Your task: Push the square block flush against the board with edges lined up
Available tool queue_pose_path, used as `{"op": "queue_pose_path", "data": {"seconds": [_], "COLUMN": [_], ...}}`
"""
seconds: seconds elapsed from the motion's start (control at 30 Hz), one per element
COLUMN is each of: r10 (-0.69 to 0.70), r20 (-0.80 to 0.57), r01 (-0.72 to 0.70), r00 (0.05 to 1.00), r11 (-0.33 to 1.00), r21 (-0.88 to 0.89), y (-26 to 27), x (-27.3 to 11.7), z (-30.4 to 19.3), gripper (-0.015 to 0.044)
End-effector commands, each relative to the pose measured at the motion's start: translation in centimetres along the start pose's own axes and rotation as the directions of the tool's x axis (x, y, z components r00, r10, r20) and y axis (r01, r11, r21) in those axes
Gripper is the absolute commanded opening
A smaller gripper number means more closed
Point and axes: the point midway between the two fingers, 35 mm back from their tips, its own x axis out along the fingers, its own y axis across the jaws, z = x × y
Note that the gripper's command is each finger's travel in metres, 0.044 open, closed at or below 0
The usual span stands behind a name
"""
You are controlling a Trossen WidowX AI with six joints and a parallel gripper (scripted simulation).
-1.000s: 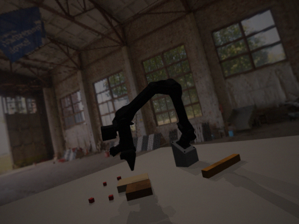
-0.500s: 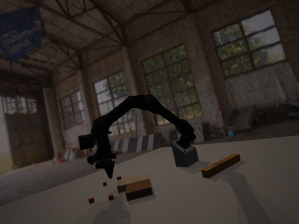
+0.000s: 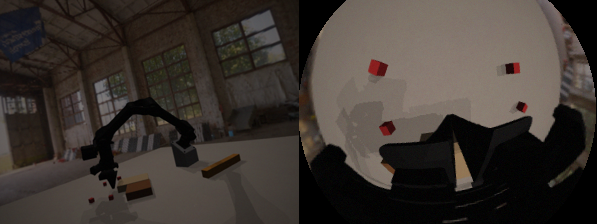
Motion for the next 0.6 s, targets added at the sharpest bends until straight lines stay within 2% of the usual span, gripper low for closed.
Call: {"op": "queue_pose_path", "data": {"seconds": [0.0, 0.57], "r10": [0.001, 0.001], "r20": [-0.01, -0.011], "r01": [-0.001, -0.001], "r00": [1.0, 1.0], "r11": [1.0, 1.0], "r21": [0.006, 0.006], "y": [0.0, 0.0], "x": [0.4, 0.4], "z": [-0.6, -1.7], "gripper": [0.0, 0.0]}}
